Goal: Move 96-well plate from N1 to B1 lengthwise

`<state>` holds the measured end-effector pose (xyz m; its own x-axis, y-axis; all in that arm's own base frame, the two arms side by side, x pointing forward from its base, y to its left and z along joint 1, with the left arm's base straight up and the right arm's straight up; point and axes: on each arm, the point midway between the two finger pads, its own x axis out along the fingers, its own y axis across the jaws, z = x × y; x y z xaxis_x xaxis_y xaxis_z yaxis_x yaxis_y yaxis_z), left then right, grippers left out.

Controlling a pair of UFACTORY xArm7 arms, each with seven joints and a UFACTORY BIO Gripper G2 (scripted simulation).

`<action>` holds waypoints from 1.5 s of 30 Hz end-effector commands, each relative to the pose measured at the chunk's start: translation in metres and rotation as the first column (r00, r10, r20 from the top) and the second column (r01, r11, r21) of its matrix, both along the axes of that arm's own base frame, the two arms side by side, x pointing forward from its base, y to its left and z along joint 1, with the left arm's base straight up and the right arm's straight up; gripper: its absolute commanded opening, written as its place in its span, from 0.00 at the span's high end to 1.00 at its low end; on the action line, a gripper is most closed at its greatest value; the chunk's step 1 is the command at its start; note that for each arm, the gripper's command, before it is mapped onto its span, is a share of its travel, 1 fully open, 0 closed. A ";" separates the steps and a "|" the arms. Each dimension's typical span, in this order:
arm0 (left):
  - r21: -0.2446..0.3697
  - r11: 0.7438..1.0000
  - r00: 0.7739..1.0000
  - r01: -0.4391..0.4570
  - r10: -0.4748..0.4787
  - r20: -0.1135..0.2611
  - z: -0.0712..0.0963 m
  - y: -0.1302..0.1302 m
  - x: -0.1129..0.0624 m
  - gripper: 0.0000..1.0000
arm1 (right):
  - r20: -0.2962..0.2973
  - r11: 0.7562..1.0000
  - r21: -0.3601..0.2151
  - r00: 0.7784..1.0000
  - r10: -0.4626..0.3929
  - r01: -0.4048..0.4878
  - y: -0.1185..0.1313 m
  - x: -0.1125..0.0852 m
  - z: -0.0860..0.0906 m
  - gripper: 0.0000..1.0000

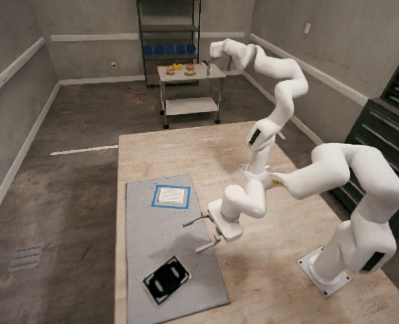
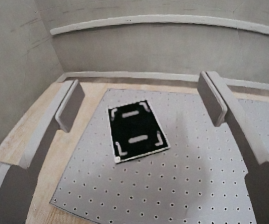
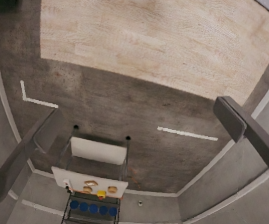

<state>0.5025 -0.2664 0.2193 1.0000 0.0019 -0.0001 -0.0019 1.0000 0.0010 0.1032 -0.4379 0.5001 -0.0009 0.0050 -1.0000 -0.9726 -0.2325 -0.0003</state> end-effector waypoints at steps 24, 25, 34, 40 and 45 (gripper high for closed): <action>-0.003 1.000 1.000 0.002 -0.002 0.004 0.036 0.111 0.012 0.63 | 0.001 1.000 -0.004 1.000 0.000 0.000 0.000 0.000 0.002 0.00; -0.003 1.000 1.000 0.002 -0.002 0.004 0.038 0.116 0.013 0.63 | 0.001 1.000 -0.004 1.000 0.000 0.000 0.000 0.000 0.002 0.00; -0.002 1.000 1.000 0.002 -0.002 0.004 0.050 0.159 0.017 0.63 | 0.001 1.000 -0.004 1.000 0.000 0.000 0.000 0.000 0.002 0.00; -0.002 1.000 1.000 0.002 -0.002 0.004 0.056 0.178 0.019 0.63 | 0.001 1.000 -0.004 1.000 0.000 0.000 0.000 0.000 0.002 0.00; -0.002 1.000 1.000 0.002 -0.002 0.004 0.063 0.202 0.021 0.63 | 0.001 1.000 -0.004 1.000 0.000 0.000 0.000 0.000 0.002 0.00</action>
<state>0.5215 -0.0799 0.2756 1.0000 0.0010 0.0002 -0.0010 1.0000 0.0003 0.1032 -0.4379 0.5001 -0.0009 0.0050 -1.0000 -0.9726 -0.2325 -0.0003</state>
